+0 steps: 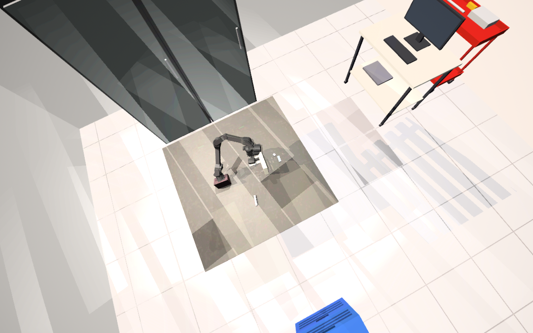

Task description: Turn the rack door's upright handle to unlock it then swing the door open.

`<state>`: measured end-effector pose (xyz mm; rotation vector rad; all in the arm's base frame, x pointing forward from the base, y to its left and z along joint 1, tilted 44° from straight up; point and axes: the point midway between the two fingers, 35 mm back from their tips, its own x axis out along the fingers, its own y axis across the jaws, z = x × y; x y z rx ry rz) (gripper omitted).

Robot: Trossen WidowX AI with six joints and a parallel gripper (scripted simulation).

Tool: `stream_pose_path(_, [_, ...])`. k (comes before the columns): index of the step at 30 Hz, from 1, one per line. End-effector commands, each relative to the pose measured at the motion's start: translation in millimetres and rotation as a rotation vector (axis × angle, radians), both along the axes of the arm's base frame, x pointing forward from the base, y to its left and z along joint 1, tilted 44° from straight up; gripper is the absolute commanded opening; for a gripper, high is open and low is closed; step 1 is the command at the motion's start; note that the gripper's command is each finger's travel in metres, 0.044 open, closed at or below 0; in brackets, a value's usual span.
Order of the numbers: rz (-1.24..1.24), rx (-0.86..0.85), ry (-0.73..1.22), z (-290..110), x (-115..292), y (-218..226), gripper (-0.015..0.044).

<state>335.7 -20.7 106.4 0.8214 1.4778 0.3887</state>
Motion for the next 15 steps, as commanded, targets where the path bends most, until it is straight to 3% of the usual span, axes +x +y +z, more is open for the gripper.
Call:
stream_pose_path(1, [-0.189, 0.024, 0.182, -0.6, -0.3, -0.2, 0.0281])
stream_pose_path(15, [-0.686, 0.092, 0.661, -0.6, -0.3, -0.2, 0.0281])
